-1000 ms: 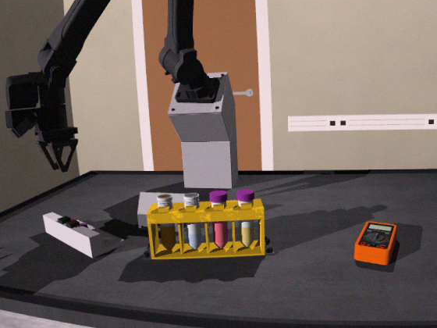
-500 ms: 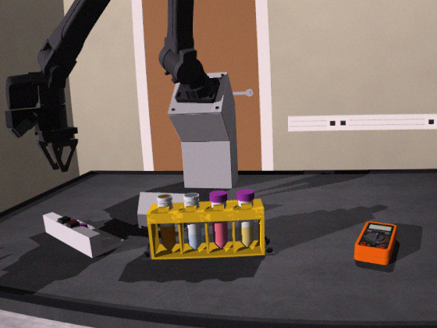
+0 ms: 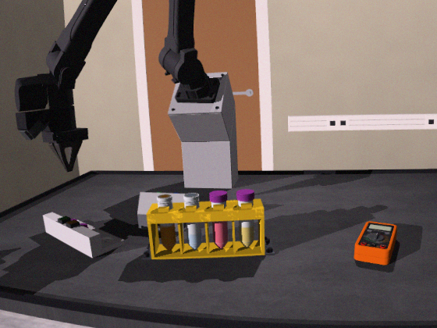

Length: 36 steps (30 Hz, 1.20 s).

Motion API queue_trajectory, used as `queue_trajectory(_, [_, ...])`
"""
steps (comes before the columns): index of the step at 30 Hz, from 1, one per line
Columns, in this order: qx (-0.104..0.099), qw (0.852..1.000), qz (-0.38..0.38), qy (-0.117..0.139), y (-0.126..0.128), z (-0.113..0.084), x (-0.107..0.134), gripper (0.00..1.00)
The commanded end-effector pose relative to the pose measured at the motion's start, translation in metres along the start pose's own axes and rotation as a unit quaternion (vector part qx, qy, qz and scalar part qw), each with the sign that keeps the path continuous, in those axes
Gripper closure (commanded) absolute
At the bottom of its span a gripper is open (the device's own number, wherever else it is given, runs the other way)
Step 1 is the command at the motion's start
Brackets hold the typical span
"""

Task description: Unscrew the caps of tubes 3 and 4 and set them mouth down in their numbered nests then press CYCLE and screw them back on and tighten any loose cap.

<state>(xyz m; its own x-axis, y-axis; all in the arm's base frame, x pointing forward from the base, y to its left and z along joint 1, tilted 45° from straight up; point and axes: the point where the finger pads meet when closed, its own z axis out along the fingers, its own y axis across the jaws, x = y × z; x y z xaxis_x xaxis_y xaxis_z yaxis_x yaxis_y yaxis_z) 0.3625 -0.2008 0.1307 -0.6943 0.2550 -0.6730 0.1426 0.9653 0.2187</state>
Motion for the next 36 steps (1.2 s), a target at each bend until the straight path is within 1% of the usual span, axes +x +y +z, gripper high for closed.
queue_trajectory(1, [-0.001,0.993,-0.119,-0.012,0.019,-0.001,0.0,1.0])
queue_trajectory(2, [-0.001,0.988,-0.156,-0.012,0.025,0.0,0.005,1.0])
queue_trajectory(3, [-0.001,0.984,-0.177,-0.012,0.031,0.002,0.011,1.0])
queue_trajectory(4, [-0.001,0.984,-0.179,-0.013,0.038,0.004,0.016,1.0])
queue_trajectory(15, [-0.003,0.986,-0.165,-0.013,0.107,0.022,0.074,1.0])
queue_trajectory(17, [-0.003,0.986,-0.165,-0.013,0.107,0.022,0.074,1.0])
queue_trajectory(25, [-0.006,0.986,-0.163,-0.014,0.157,0.035,0.116,1.0])
queue_trajectory(26, [-0.006,0.987,-0.163,-0.013,0.164,0.036,0.122,1.0])
queue_trajectory(27, [-0.005,0.987,-0.161,0.0,0.168,0.042,0.134,1.0])
queue_trajectory(32, [-0.005,0.987,-0.161,0.001,0.199,0.05,0.161,1.0])
queue_trajectory(35, [-0.005,0.987,-0.161,0.0,0.202,0.05,0.163,1.0])
queue_trajectory(36, [-0.006,0.987,-0.161,-0.003,0.204,0.051,0.159,1.0])
